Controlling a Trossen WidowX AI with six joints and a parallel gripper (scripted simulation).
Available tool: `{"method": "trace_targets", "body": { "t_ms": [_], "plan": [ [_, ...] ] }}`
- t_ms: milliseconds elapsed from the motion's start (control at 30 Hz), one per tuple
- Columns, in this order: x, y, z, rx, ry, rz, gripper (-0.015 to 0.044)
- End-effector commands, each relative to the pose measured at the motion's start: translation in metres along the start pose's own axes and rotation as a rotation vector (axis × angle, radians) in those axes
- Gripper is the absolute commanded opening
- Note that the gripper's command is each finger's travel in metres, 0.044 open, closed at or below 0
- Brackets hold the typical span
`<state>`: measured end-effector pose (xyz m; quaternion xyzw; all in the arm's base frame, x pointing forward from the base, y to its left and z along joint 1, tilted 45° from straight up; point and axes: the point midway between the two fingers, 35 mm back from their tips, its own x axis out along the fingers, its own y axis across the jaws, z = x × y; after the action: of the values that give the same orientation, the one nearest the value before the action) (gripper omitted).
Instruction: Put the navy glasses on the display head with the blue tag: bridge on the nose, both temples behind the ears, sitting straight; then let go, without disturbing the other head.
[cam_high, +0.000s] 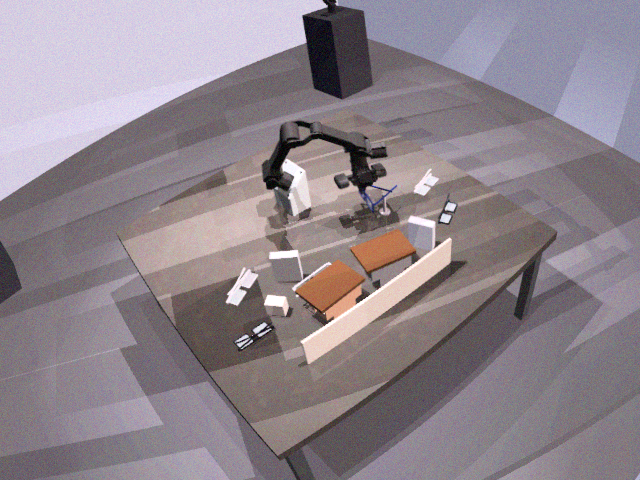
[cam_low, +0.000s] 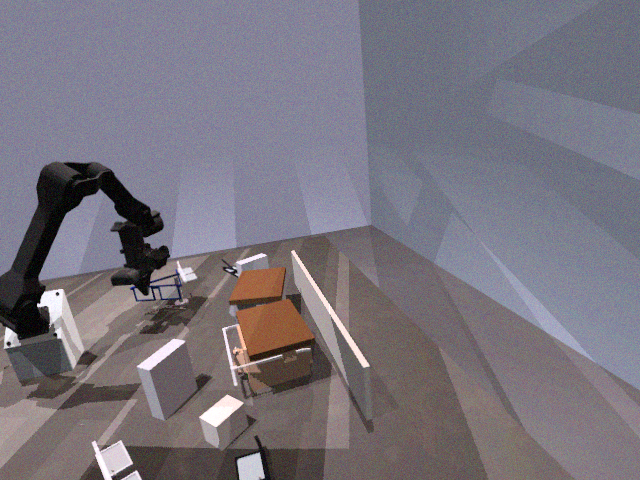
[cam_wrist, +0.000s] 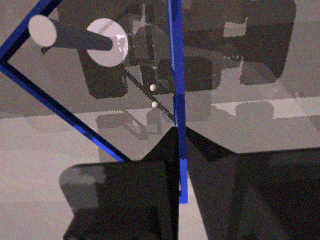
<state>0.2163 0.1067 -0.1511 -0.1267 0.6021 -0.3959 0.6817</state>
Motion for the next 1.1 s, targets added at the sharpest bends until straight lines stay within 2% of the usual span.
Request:
{"method": "trace_targets", "body": {
  "t_ms": [0, 1067],
  "plan": [
    [0.0, -0.003, -0.003, 0.001, 0.005, -0.001, 0.0],
    [0.0, -0.012, -0.027, 0.0, 0.006, -0.001, 0.0]
  ]
}}
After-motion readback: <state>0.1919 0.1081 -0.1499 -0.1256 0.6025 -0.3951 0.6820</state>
